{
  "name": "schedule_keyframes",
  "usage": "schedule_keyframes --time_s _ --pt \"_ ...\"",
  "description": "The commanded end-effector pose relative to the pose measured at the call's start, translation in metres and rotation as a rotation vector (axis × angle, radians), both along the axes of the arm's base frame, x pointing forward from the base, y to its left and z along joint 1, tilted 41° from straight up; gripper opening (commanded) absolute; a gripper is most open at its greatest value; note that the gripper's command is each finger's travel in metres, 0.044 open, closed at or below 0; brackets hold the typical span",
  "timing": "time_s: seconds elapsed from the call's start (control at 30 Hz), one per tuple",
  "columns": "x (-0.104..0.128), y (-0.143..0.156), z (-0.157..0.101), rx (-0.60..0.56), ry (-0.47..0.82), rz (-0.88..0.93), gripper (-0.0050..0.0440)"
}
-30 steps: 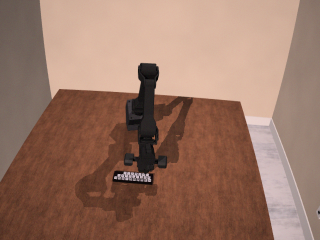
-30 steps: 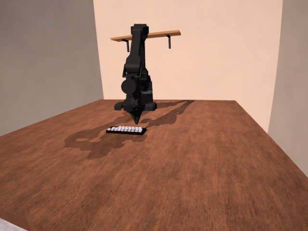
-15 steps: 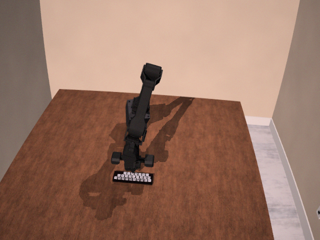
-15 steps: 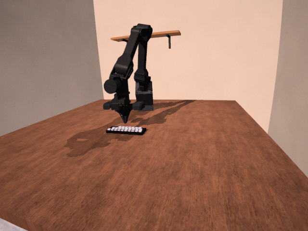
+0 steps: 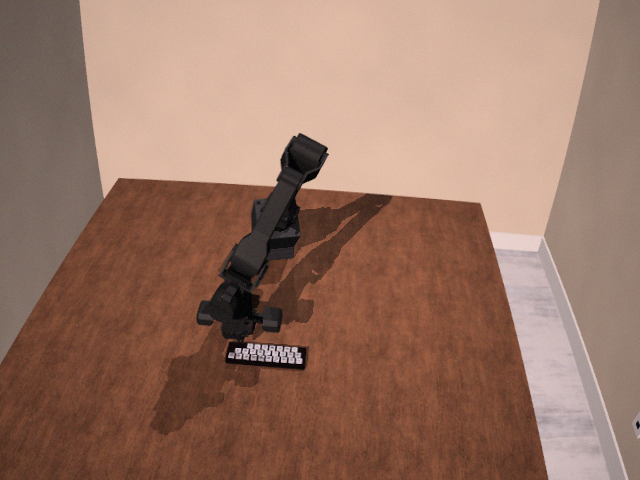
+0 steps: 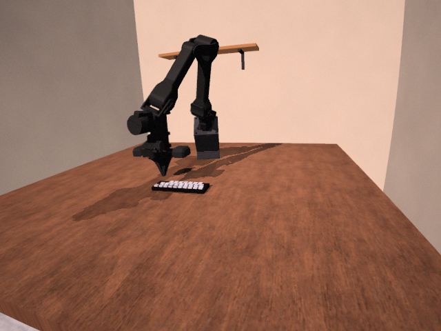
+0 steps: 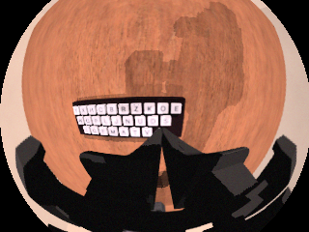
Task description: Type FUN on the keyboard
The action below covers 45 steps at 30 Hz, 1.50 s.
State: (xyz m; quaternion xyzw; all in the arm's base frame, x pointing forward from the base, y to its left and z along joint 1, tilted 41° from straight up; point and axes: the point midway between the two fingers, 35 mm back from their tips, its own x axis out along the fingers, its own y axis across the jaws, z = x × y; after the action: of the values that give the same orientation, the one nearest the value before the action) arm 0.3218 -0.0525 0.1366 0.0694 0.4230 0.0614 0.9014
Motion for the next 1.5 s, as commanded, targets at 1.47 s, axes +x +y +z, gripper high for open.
schedule_keyframes --time_s 1.47 --pt "-0.024 0.090 0.004 0.002 -0.006 0.016 0.0000"
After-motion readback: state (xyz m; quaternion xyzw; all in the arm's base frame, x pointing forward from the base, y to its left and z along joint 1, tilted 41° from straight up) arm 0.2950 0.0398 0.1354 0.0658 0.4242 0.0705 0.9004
